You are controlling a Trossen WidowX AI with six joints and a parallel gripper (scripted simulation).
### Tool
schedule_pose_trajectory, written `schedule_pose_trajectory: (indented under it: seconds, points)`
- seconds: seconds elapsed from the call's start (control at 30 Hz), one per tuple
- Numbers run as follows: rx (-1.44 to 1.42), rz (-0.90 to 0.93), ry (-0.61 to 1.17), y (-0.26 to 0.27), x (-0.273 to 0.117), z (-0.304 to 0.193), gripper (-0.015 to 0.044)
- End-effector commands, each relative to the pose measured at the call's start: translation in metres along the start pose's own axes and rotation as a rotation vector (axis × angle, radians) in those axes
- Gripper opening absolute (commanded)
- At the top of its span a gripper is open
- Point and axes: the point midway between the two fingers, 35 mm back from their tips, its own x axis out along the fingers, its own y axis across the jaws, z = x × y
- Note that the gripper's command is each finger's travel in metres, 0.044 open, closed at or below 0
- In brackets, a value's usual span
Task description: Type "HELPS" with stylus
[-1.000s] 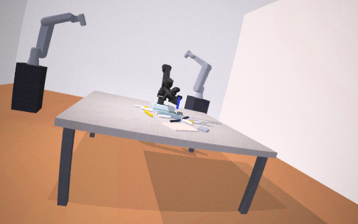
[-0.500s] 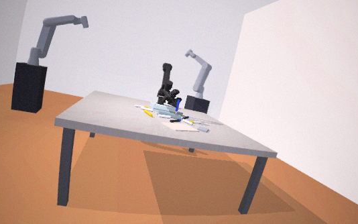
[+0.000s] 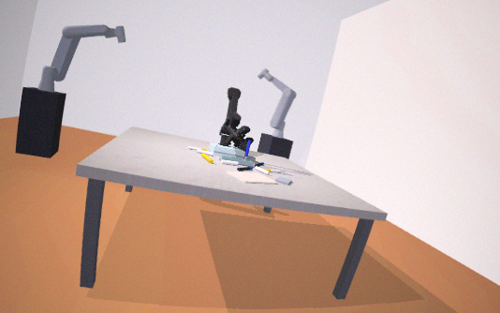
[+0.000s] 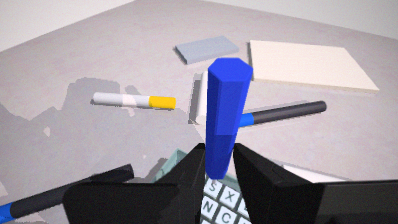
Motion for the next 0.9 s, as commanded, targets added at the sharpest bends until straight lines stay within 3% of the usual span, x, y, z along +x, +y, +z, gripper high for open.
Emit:
schedule_pose_trajectory:
  seconds: [0.0, 0.87]
  points:
    - [0.002, 0.000, 0.000, 0.0004, 0.0009, -0.0029, 0.0081]
    - [0.003, 0.000, 0.001, 0.0005, 0.0057, -0.0115, 0.0081]
